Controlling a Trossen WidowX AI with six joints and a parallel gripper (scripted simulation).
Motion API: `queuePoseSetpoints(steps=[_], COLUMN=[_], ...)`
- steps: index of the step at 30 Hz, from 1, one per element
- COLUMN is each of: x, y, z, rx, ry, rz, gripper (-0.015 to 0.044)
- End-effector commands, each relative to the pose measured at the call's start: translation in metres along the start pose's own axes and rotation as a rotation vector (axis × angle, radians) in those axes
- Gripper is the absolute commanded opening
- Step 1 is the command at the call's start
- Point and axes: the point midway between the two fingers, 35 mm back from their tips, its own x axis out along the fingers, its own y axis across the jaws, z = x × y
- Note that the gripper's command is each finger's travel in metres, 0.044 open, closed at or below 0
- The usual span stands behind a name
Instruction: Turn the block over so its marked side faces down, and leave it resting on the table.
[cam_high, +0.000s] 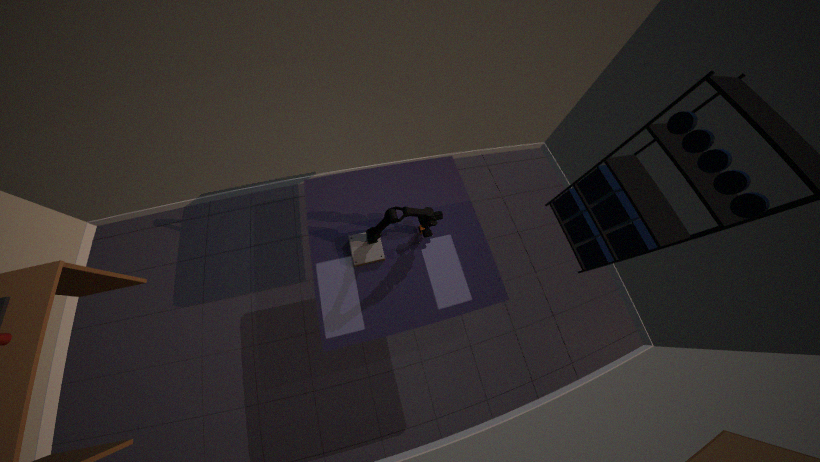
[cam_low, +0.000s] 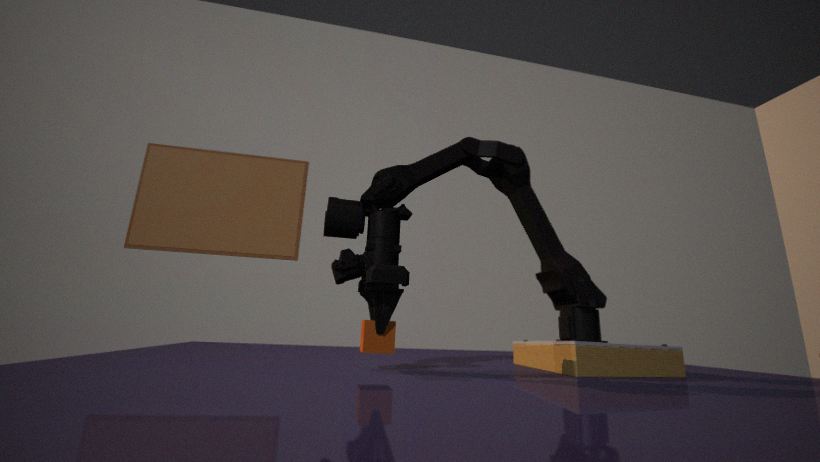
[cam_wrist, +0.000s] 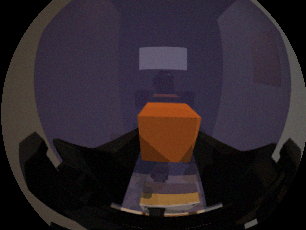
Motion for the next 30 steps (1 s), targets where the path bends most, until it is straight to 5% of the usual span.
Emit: queuePoseSetpoints(steps=[1, 30], x=[-0.0011, 0.0051], y=[0.0000, 0.0001], z=[0.0016, -0.0017], rx=[0.002, 0.002], ry=[-0.035, -0.465], rz=[0.000, 0.000], gripper=[0.0000, 0.0000])
